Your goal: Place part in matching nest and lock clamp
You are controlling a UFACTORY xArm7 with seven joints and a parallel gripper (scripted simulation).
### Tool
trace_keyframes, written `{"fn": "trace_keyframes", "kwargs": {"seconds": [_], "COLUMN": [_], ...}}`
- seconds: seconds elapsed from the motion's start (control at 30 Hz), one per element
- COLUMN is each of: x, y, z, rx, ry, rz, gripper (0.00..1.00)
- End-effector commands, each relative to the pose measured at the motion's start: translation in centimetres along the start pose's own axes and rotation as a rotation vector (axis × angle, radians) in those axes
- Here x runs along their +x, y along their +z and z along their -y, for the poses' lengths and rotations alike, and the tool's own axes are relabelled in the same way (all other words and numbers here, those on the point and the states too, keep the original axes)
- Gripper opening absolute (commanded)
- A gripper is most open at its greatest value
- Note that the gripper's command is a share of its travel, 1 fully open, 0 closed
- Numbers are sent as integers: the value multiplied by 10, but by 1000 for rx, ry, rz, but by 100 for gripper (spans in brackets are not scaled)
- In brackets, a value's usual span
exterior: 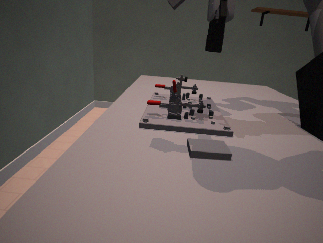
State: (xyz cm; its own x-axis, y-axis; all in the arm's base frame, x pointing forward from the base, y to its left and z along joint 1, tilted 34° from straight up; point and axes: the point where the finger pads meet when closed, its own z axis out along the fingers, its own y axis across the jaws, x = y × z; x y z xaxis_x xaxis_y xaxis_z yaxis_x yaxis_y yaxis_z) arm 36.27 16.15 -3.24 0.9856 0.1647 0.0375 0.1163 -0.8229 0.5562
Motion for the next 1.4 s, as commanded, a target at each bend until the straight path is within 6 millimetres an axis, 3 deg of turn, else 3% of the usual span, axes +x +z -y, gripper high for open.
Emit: {"fn": "trace_keyframes", "kwargs": {"seconds": [0.0, 0.93, 1.1, 1.37], "x": [1, 4, 22, 66], "y": [-1, -1, -1, -1], "z": [1, 1, 1, 1], "rx": [2, 1, 1, 1], "ry": [0, 0, 0, 0], "rz": [-3, 2, 2, 2], "gripper": [47, 47, 47, 47]}}
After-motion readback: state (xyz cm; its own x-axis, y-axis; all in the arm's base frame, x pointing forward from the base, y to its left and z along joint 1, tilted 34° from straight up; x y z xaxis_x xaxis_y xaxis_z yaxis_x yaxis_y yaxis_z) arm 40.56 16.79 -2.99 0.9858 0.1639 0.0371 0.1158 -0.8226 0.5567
